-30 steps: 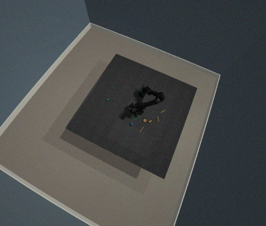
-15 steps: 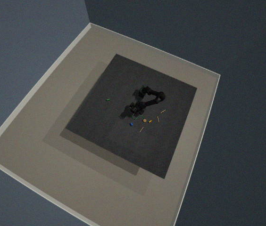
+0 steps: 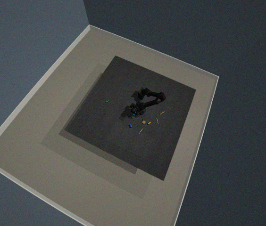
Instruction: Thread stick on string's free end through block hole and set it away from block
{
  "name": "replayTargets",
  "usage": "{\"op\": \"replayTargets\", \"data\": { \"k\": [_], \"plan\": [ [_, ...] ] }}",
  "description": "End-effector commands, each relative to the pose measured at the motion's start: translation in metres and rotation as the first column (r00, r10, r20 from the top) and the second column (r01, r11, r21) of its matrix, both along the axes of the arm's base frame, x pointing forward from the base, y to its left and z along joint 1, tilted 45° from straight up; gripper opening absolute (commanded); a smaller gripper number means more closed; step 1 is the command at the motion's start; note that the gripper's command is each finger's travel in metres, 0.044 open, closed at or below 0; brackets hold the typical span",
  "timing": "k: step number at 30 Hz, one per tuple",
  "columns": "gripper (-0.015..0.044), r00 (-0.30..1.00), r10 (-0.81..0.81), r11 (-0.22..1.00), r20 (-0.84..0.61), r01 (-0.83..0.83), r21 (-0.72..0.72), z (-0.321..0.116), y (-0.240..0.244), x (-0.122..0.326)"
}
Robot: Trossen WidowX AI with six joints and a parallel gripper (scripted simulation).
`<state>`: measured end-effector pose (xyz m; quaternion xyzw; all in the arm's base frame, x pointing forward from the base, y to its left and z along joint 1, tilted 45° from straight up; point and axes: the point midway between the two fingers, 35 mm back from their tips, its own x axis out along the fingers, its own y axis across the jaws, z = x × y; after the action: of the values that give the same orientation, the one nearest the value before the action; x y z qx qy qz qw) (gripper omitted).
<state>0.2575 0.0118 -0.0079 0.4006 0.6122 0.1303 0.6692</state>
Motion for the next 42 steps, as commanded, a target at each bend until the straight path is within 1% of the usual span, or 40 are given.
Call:
{"op": "replayTargets", "data": {
  "k": [1,42],
  "plan": [
    [0.0,1.0,-0.002,1.0,0.003,0.002,-0.001,0.001,0.002,-0.004],
    [0.0,1.0,0.0,1.0,0.001,0.0,0.001,0.0,0.015,-0.052]
  ]
}}
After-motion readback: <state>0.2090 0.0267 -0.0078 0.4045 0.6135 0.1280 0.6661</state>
